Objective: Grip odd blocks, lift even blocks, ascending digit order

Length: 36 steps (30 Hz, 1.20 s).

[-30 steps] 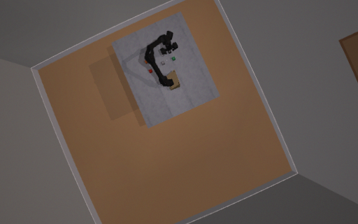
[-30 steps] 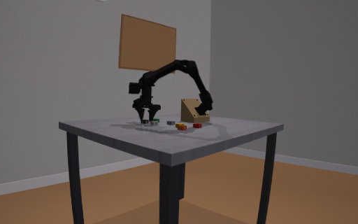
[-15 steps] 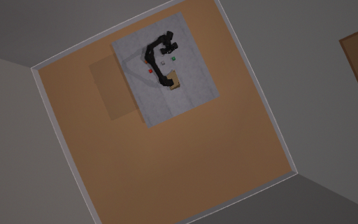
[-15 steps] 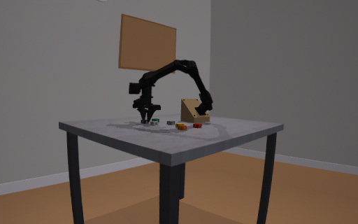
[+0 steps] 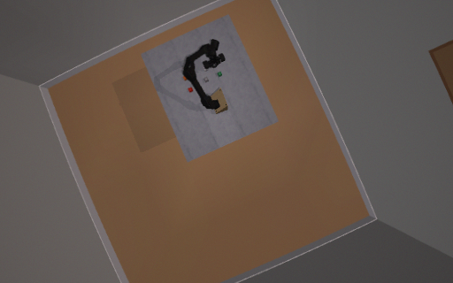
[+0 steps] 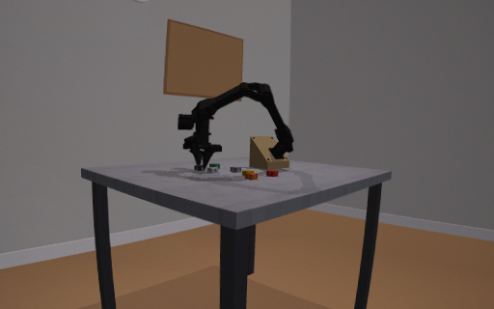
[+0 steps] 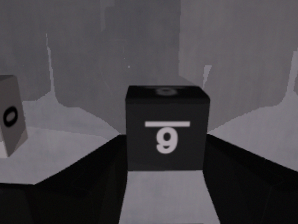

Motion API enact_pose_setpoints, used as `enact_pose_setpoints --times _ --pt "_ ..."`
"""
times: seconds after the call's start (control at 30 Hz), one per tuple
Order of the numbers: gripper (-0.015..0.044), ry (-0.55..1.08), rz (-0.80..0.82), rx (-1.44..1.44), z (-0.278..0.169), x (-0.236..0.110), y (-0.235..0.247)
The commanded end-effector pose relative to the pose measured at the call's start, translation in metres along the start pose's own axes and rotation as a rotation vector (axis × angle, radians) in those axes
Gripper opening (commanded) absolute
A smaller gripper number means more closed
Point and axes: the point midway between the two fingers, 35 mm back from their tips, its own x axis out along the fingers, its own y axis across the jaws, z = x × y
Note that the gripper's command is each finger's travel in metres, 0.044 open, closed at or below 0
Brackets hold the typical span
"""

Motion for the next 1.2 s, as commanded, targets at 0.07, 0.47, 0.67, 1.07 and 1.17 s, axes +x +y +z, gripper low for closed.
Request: enact_pose_setpoints --times 0.07,0.47,0.67,1.07,1.17 --pt "0.0120 -0.003 0.003 0.006 0.000 0.000 0.000" --pt "0.0120 -0.003 0.002 0.008 0.000 -0.013 0.000" --pt "0.0120 -0.003 0.002 0.006 0.000 -0.015 0.000" --pt "0.0120 -0.003 0.002 0.006 0.000 -0.012 0.000" --pt "0.0120 -0.003 0.003 0.006 0.000 -0.006 0.000"
